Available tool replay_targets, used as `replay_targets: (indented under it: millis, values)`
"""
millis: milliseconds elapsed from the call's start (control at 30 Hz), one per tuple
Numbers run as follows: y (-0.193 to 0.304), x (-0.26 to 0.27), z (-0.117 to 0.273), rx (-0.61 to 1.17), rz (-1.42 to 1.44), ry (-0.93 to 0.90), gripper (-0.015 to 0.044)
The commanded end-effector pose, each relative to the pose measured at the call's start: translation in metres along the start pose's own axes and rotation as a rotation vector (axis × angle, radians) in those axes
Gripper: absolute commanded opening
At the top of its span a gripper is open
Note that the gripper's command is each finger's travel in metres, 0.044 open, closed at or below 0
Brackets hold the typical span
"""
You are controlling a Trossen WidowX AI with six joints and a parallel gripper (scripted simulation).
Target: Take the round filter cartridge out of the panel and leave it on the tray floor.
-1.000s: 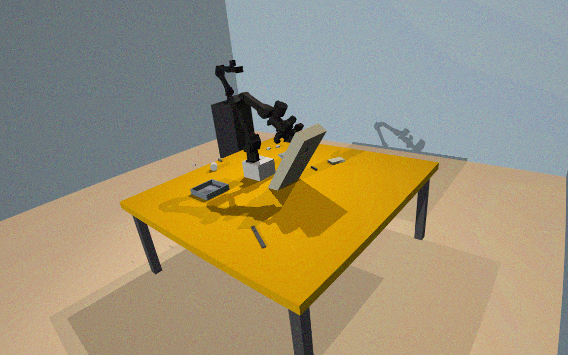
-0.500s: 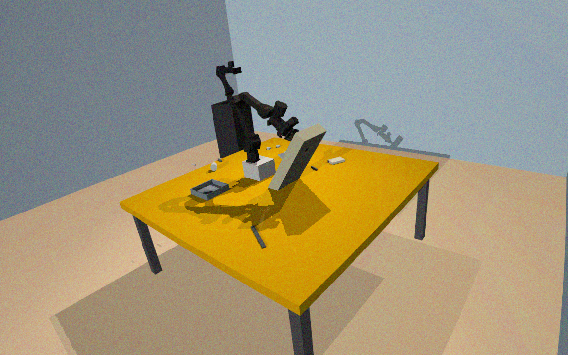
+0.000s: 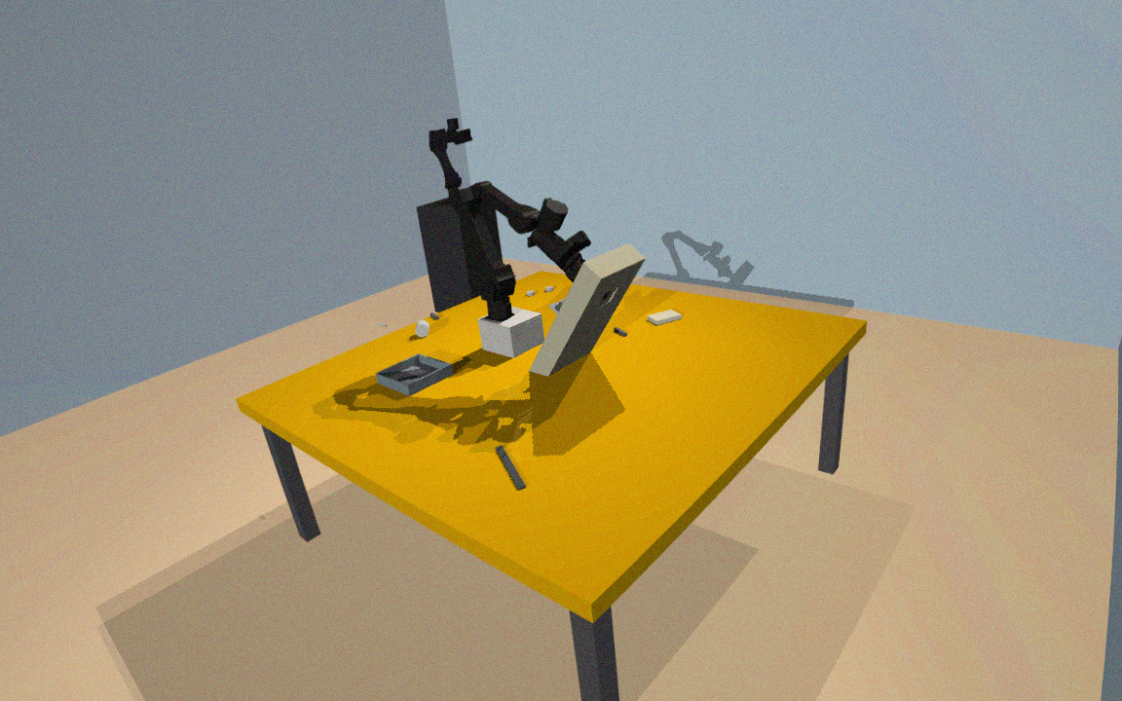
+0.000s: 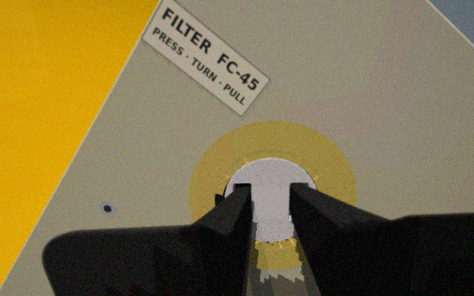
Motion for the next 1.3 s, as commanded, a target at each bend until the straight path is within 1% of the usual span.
replay_targets:
  millis: [0, 433, 700, 1267]
  values:
    - [0.000, -0.003, 0.015, 0.008, 0.005, 0.007, 0.0000]
    - [0.001, 0.000, 0.068, 0.011, -0.031, 0.005, 0.0000]
    - [0.003, 0.001, 0.069, 0.011, -0.031, 0.005, 0.0000]
    - [0.050, 0.038, 0.062, 0.012, -0.031, 0.003, 0.0000]
Point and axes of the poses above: the point midway between the two fingers, 35 mm back from their tips, its own z axis back along the fingers, its own x axis across the jaws, y = z × x, the point moved 2 cm from there along z, back along the fingers, and after that the axes turned 4 degrees about -z, right-handed, at the moved point
